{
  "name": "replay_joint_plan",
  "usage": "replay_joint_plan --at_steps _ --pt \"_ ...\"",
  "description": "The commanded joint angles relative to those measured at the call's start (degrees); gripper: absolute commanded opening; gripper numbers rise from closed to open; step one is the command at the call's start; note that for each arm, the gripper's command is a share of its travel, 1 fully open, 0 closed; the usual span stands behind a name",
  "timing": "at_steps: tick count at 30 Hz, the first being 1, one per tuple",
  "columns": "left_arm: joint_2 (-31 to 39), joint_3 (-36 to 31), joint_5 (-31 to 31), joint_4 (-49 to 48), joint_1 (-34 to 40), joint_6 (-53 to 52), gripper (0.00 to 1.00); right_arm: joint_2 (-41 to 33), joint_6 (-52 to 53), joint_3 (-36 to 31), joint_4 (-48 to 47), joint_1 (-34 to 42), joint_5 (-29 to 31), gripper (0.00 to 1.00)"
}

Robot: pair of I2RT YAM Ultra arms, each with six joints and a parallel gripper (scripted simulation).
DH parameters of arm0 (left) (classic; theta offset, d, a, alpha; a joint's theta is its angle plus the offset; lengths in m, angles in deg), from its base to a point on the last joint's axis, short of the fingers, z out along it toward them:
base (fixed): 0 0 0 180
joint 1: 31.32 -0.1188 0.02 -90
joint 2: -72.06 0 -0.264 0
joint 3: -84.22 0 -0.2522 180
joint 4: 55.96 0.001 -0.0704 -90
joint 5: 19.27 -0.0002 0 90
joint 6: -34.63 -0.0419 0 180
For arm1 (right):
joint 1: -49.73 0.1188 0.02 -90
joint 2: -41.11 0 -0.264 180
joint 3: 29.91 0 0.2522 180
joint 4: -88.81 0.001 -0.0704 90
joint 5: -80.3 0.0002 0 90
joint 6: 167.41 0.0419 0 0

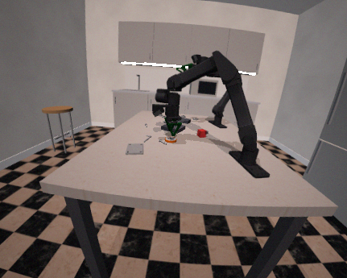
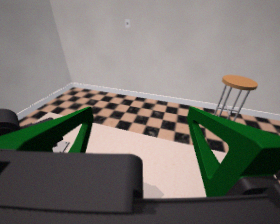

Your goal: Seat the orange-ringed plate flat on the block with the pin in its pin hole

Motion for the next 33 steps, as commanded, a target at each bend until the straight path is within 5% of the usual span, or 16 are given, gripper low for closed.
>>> replay_joint_plan --at_steps 1,32,33 --pt "1.47 -0.33 0.68 -2.36 0.03 -0.41 0.8 -1.46 0.23 2.21 -0.73 0.73 0.49 1.0" --pt "-0.58 -3.97 0.8 -9.38 -0.22 -0.35 0.8 -1.46 0.23 2.21 -0.73 0.73 0.49 1.0" --pt "-0.56 -3.78 0.8 -9.42 -0.21 -0.35 0.0 -1.46 0.23 2.21 -0.73 0.73 0.49 1.0"
